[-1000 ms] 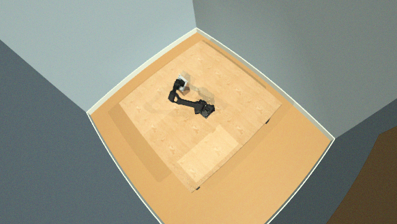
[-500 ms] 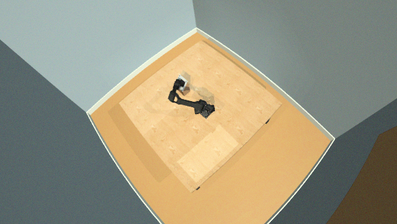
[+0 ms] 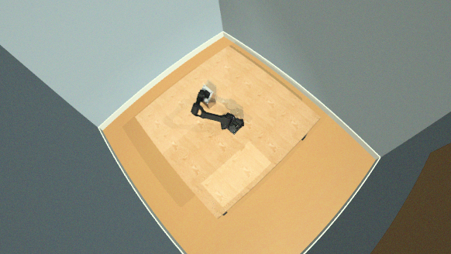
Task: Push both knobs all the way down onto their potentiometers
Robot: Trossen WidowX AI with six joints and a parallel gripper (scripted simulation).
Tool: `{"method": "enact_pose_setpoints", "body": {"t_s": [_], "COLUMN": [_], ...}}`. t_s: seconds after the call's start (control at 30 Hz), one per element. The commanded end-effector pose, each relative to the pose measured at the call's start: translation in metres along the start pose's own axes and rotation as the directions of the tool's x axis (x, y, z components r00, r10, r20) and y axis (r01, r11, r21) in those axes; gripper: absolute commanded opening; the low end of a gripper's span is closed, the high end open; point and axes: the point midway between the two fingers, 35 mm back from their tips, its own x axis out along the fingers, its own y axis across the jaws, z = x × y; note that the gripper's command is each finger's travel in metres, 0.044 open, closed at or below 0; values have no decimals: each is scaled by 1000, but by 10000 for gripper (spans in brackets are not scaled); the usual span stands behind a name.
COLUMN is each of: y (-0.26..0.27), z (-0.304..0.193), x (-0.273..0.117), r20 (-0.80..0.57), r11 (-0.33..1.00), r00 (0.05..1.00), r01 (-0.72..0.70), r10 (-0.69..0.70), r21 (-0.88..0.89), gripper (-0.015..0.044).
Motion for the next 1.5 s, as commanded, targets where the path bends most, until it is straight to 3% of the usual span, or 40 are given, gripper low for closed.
{"method": "enact_pose_setpoints", "body": {"t_s": [0.0,1.47], "y": [-1,-1], "z": [2,2], "x": [5,13], "r20": [-3,-2], "r11": [1000,1000], "r00": [1000,1000], "r01": [1,2], "r10": [-1,-2], "r21": [11,11], "gripper": [0,0]}}
